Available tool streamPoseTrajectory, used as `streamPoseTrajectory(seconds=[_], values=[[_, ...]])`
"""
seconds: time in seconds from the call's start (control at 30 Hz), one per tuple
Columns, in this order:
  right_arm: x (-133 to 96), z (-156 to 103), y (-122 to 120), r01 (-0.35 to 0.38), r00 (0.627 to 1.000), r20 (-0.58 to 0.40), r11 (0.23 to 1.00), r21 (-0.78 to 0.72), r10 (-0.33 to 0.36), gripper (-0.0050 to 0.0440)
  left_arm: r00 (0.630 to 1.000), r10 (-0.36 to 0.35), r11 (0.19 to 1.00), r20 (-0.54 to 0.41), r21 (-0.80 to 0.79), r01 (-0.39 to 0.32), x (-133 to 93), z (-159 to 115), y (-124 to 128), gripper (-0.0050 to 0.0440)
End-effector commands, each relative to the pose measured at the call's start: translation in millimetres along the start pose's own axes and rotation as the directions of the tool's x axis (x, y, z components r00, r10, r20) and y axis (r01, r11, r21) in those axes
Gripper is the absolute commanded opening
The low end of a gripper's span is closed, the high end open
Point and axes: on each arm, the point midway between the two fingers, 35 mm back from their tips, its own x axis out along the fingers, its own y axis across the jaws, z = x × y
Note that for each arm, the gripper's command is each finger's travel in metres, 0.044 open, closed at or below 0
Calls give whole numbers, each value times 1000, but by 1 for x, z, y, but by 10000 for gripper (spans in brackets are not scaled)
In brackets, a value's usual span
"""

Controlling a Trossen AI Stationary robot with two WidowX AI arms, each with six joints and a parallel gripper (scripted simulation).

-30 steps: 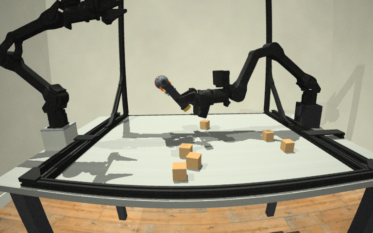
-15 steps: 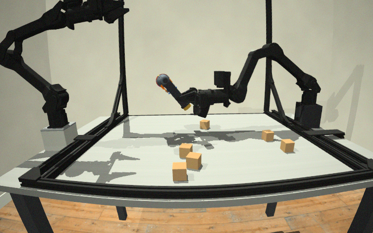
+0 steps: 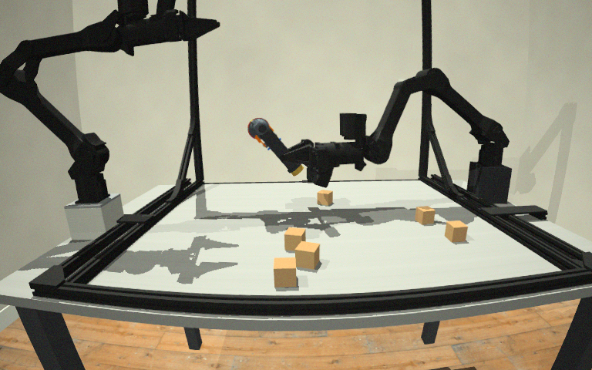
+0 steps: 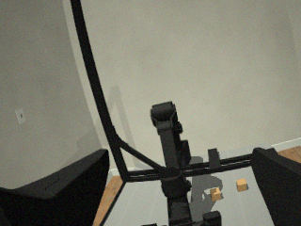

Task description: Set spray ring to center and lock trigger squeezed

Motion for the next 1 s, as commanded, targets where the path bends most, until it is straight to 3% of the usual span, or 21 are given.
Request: streamPoseTrajectory(seconds=[0.0, 0.97], values=[[12, -20, 6, -8, 999, -30, 998, 67, 10, 400, 1000, -2, 1000, -12, 1, 2, 0, -3, 0, 0], [46, -95, 54, -52, 992, -83, 906, 419, 96, 400, 1000, -2, 1000, -12, 1, 2, 0, -3, 0, 0]])
